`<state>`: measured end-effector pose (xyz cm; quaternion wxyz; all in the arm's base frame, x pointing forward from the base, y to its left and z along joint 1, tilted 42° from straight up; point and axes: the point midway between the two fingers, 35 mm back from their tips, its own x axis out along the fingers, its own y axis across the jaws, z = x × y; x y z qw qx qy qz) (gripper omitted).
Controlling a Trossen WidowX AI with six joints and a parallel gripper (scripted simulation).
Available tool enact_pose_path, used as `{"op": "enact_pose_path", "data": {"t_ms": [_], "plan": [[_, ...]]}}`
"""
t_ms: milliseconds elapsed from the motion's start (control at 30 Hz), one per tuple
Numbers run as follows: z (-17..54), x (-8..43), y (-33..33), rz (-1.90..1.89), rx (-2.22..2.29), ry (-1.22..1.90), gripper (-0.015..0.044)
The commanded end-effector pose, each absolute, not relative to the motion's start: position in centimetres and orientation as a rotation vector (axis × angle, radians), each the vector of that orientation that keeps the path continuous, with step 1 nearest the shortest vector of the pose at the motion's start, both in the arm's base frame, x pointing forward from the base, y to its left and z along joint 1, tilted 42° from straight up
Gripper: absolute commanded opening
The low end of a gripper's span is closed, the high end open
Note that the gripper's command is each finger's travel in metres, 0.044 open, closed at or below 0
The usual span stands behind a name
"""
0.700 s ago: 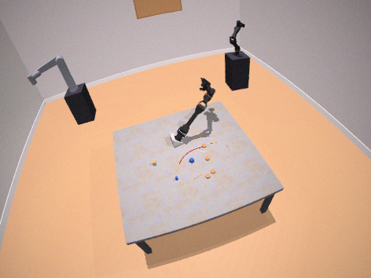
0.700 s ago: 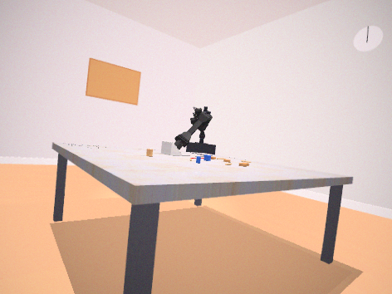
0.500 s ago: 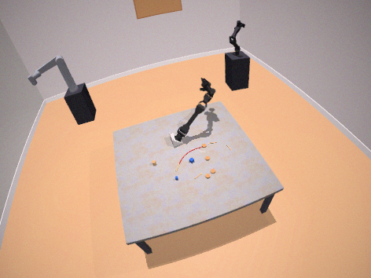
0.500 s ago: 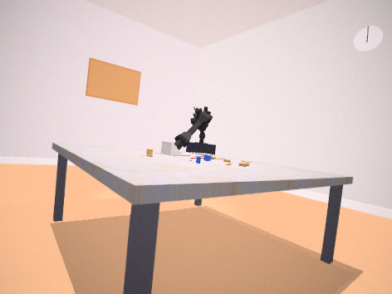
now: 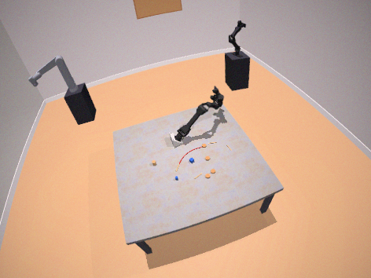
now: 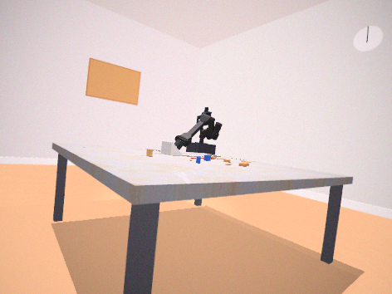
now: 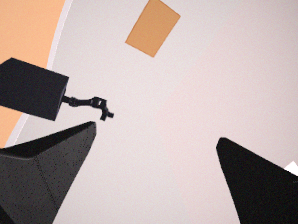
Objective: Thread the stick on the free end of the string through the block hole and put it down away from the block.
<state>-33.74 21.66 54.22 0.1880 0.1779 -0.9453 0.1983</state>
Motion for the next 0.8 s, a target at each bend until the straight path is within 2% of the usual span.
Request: {"op": "enact_pose_path", "data": {"t_ms": [0, 367, 767], "plan": [[54.0, -31.2, 25.8, 0.642, 0.307, -2.644, 0.0440], [52.1, -20.9, 37.0, 0.857, -0.262, -2.478, 0.0440], [48.8, -4.5, 44.3, 0.999, -0.819, -2.081, 0.0440]]}}
